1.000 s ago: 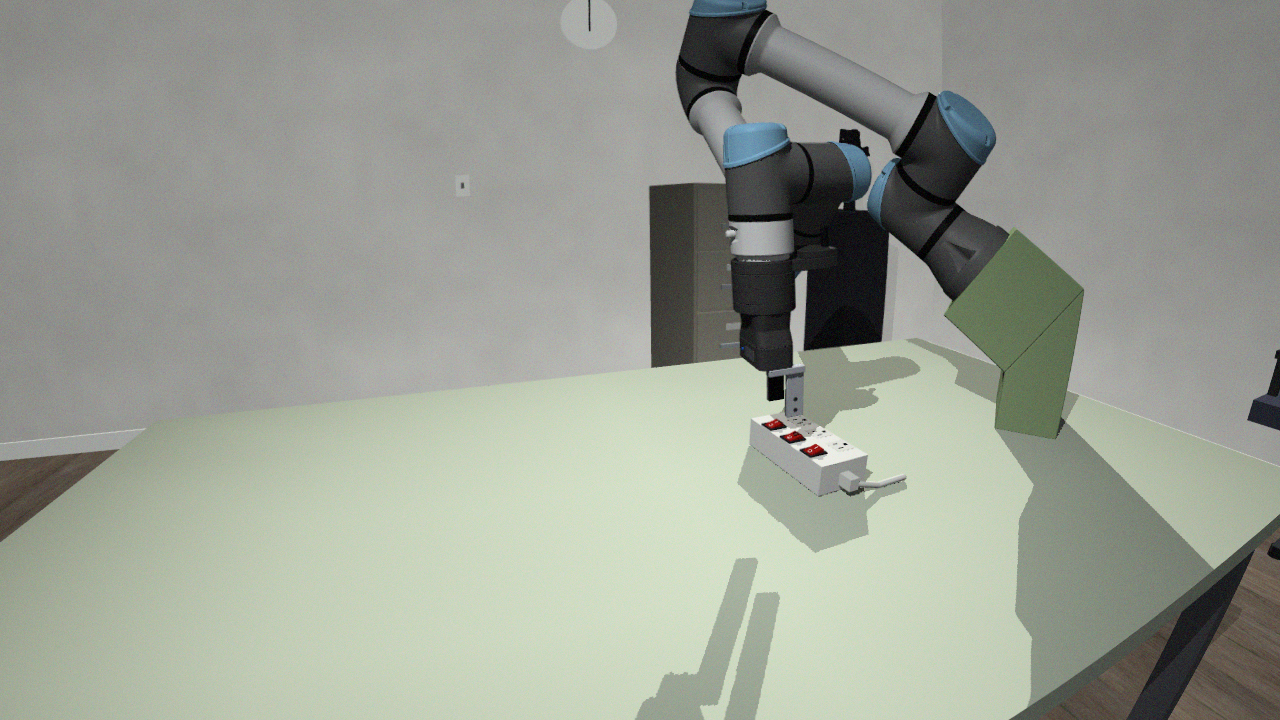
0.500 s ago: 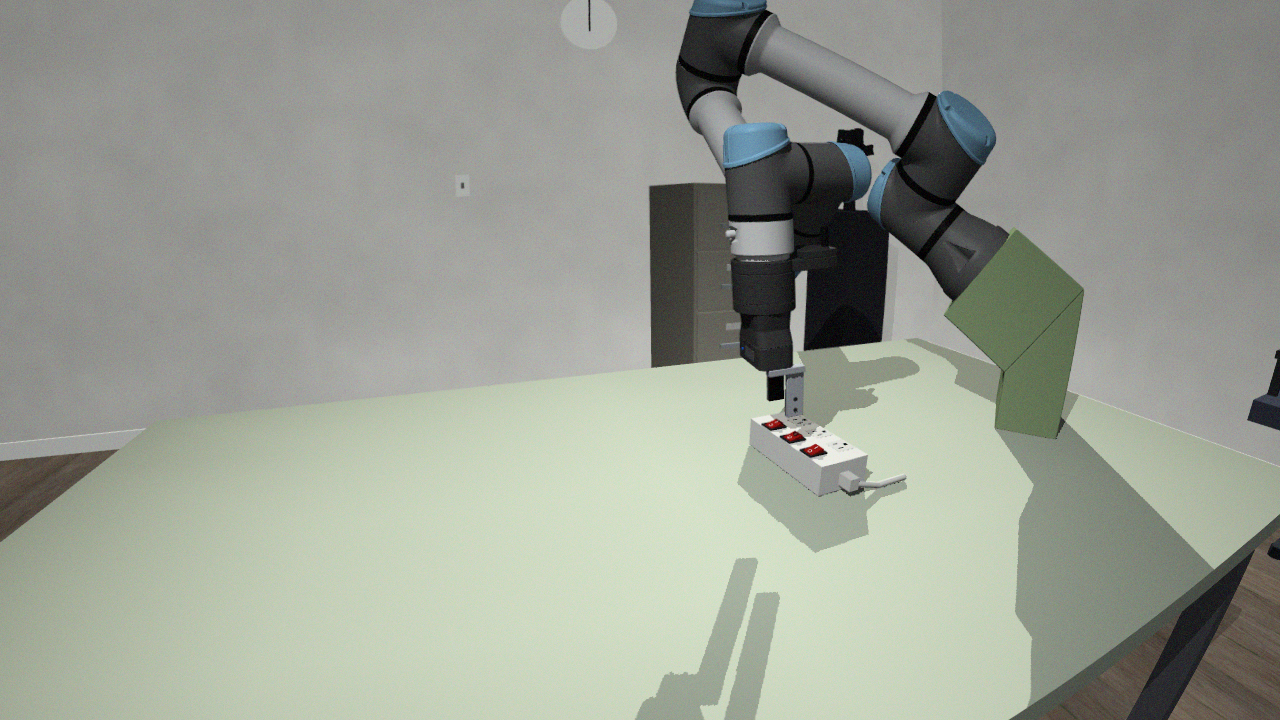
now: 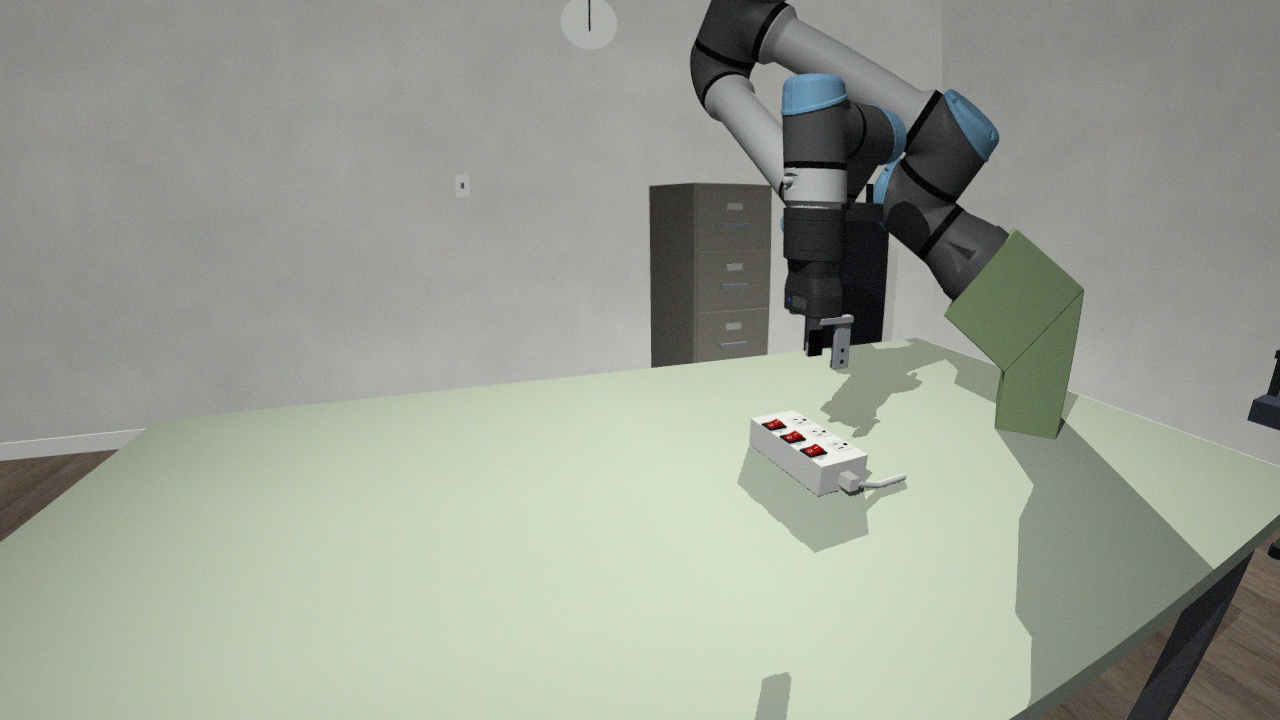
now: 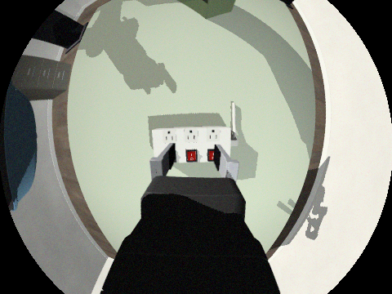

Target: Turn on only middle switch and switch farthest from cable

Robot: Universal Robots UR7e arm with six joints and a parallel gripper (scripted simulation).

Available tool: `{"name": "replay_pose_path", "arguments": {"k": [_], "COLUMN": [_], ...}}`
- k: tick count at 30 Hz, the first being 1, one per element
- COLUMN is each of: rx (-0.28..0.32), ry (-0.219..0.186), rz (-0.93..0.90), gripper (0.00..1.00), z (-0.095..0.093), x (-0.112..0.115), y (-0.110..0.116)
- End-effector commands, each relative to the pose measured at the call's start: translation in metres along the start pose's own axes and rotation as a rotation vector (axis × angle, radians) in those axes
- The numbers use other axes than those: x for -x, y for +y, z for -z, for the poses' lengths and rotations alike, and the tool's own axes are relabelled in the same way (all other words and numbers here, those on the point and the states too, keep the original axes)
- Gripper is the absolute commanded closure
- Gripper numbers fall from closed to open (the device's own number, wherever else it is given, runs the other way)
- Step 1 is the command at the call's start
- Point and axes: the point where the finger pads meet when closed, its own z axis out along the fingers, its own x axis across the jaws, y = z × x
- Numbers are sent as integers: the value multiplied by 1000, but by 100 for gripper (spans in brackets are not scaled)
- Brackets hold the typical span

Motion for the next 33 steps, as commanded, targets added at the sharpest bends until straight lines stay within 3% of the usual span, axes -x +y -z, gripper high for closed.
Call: {"name": "replay_pose_path", "arguments": {"k": [1, 23, 33], "rx": [15, 14, 8], "ry": [-2, -1, 3], "rz": [24, 15, -155], "gripper": [0, 0, 0], "z": [21, 20, 12], "x": [-2, -1, 2], "y": [-15, -14, -11]}}
